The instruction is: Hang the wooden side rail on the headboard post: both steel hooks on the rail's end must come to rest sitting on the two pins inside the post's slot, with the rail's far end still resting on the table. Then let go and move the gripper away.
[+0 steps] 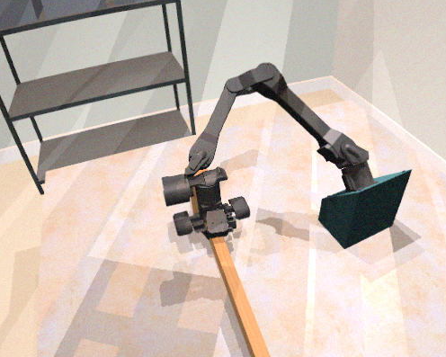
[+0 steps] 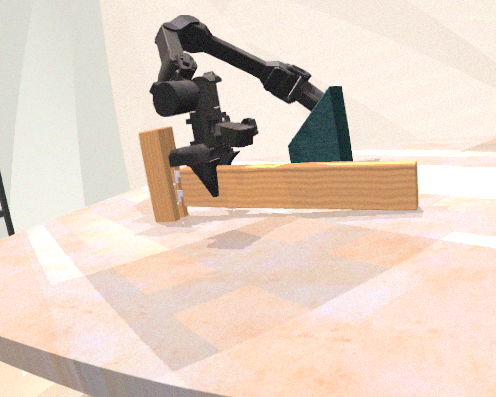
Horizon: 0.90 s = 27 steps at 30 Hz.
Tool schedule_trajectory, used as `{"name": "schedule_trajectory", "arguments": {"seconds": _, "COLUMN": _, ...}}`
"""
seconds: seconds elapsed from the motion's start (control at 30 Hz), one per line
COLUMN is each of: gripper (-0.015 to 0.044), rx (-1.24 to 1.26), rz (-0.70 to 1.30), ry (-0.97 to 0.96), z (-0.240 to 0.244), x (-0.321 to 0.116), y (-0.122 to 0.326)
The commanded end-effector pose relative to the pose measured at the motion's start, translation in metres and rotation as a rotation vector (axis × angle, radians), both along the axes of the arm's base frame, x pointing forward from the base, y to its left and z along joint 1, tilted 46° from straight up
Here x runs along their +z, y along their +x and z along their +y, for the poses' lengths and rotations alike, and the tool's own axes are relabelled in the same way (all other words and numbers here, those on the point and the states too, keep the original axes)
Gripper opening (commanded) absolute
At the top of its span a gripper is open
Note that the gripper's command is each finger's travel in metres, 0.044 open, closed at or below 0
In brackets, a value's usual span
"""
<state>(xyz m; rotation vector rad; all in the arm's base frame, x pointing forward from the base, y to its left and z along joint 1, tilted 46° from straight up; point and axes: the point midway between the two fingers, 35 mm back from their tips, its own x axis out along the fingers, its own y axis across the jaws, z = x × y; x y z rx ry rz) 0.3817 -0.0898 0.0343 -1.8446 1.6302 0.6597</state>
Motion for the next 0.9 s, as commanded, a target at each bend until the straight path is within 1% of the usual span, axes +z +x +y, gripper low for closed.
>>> {"name": "schedule_trajectory", "arguments": {"seconds": 0.0, "gripper": 0.0, "rx": 0.009, "rz": -0.011, "ry": 0.0, "z": 0.0029, "x": 0.0051, "y": 0.0038}}
{"name": "schedule_trajectory", "arguments": {"seconds": 0.87, "gripper": 0.0, "rx": 0.009, "rz": -0.011, "ry": 0.0, "z": 0.0003, "x": 0.0067, "y": 0.0032}}
